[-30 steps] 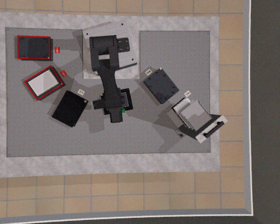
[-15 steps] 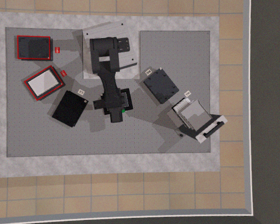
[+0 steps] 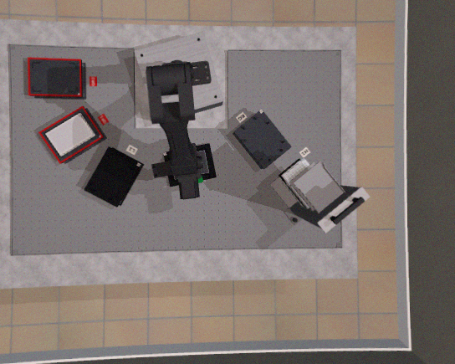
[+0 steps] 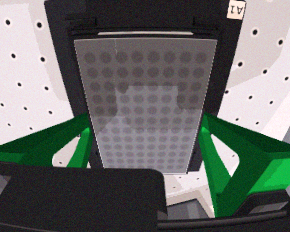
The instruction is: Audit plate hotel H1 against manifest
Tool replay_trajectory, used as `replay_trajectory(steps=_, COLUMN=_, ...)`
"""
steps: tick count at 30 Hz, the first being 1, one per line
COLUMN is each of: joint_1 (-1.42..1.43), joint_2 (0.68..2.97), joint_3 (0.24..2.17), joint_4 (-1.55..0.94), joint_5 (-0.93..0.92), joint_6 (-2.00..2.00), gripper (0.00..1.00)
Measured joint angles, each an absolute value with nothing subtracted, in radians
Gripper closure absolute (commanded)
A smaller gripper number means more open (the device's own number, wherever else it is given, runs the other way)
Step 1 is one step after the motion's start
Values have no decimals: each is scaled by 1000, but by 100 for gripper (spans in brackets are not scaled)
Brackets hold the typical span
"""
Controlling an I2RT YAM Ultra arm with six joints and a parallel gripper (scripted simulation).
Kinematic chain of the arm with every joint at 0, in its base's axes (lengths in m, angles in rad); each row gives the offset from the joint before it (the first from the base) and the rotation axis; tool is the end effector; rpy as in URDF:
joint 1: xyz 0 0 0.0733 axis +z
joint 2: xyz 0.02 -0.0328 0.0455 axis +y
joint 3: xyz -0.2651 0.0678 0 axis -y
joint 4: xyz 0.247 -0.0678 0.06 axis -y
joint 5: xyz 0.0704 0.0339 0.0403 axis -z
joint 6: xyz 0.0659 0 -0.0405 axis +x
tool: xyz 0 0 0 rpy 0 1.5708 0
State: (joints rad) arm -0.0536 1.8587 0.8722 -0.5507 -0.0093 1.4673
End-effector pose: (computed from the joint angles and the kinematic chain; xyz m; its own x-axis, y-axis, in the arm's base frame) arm 0.2856 -0.0136 0.0638 -0.0501 0.9987 0.0058 0.9982 0.0499 0.0344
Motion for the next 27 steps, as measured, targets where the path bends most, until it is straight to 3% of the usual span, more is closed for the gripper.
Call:
replay_trajectory(steps=1, joint_1=-54, joint_2=1859, joint_3=872, joint_4=-550, joint_5=-9, joint_6=1467, gripper=0)
replay_trajectory(steps=27, joint_1=-54, joint_2=1808, joint_3=897, joint_4=-618, joint_5=-9, joint_6=1467, gripper=0)
